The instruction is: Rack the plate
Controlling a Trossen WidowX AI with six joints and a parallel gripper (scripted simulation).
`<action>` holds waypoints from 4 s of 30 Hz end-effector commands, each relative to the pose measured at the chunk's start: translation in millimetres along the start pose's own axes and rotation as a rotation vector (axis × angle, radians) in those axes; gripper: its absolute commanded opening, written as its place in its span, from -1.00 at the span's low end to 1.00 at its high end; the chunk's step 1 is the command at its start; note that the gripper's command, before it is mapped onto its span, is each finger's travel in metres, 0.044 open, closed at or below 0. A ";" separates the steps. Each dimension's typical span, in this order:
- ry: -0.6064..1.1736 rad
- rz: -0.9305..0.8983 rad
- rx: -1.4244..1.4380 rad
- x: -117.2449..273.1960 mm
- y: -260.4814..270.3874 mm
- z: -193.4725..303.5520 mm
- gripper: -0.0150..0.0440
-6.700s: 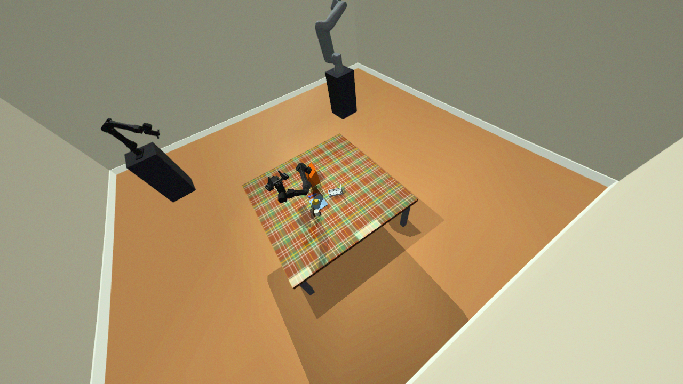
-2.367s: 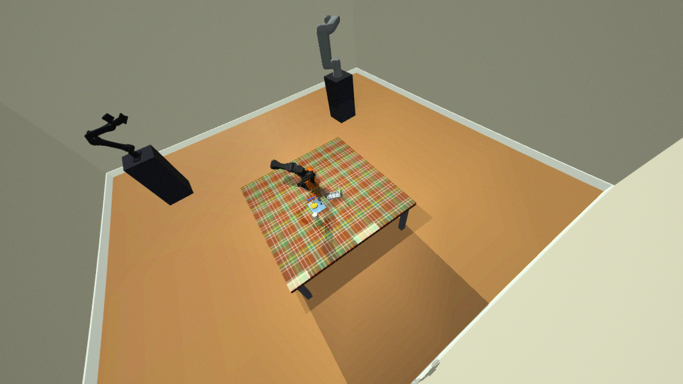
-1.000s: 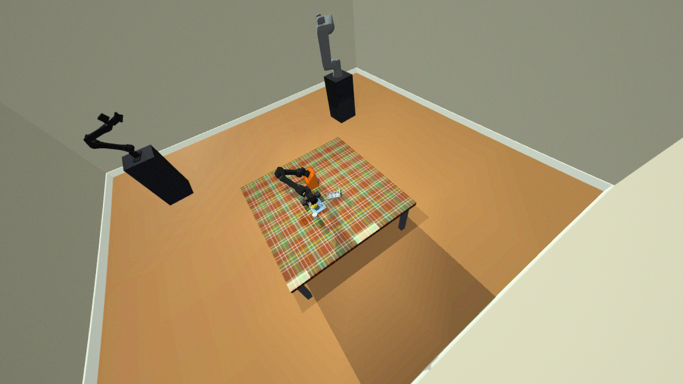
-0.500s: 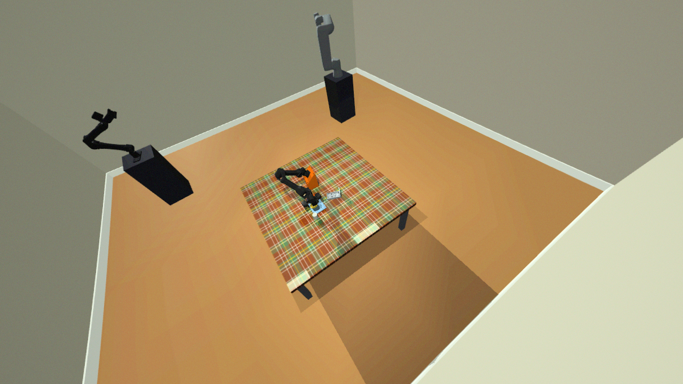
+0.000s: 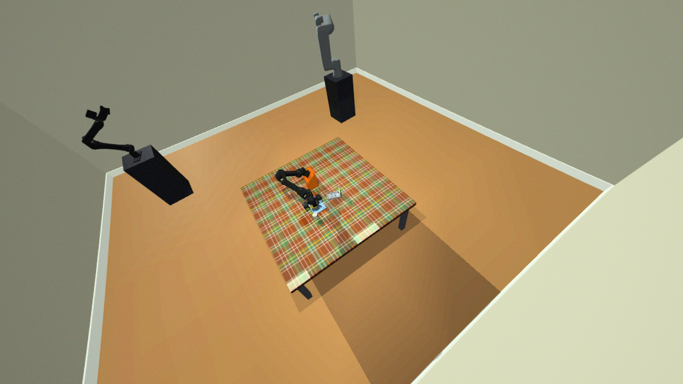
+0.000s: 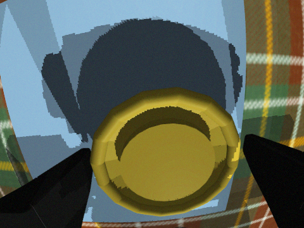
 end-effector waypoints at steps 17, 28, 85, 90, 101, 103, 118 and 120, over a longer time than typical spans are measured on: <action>0.005 -0.003 0.010 -3.4 2.4 2.0 0.65; 0.001 -0.016 0.010 31.0 4.0 -7.8 -0.20; 0.113 -0.128 -0.262 144.6 126.3 16.7 -0.49; 0.156 -0.208 -0.168 130.3 124.5 16.1 -0.49; 0.195 -0.404 0.030 100.7 120.3 16.0 -0.49; 0.194 -0.442 0.064 95.6 119.5 16.1 -0.49; 0.096 -0.718 0.306 60.6 112.1 18.6 -0.49; 0.071 -0.751 0.336 56.3 110.7 19.2 -0.49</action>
Point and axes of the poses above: the point midway between the two fingers, 35 mm back from their tips, its own x axis back along the fingers, its own y axis across the jaws, z = x × y, the point moved 7 cm from there along x, back along the fingers, and after that the axes turned 2 degrees about x, right-handed, at the moved point
